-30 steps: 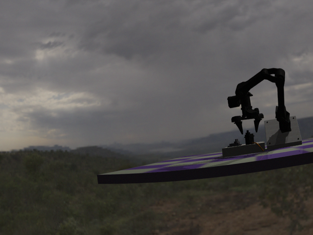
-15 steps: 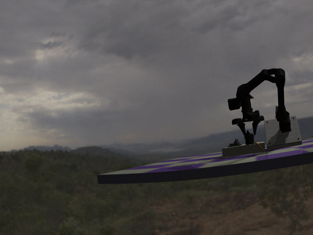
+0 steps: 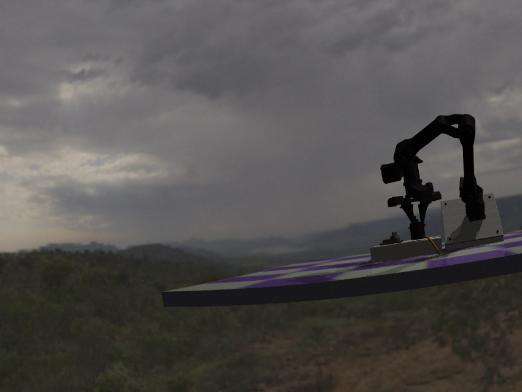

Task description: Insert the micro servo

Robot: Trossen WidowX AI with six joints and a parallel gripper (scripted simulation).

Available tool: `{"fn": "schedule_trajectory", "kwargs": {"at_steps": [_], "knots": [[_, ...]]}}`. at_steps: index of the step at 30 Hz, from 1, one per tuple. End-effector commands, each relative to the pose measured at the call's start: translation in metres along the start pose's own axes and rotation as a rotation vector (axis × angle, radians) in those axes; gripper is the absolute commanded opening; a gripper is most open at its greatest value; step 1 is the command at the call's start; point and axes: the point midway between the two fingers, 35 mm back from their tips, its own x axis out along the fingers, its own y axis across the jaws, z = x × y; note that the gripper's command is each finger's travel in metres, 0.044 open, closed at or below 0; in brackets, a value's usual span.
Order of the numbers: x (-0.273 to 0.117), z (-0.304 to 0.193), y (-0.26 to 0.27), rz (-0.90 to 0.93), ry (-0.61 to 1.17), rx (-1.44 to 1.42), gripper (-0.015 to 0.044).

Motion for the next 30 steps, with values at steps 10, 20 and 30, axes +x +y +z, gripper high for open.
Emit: {"fn": "schedule_trajectory", "kwargs": {"at_steps": [10,20,30], "knots": [[-0.025,0.005,0.005,-0.01,0.011,-0.006,0.0],[-0.025,0.005,0.003,-0.01,0.011,-0.006,0.0],[-0.026,-0.01,-0.012,-0.011,0.012,-0.007,0.0]]}}
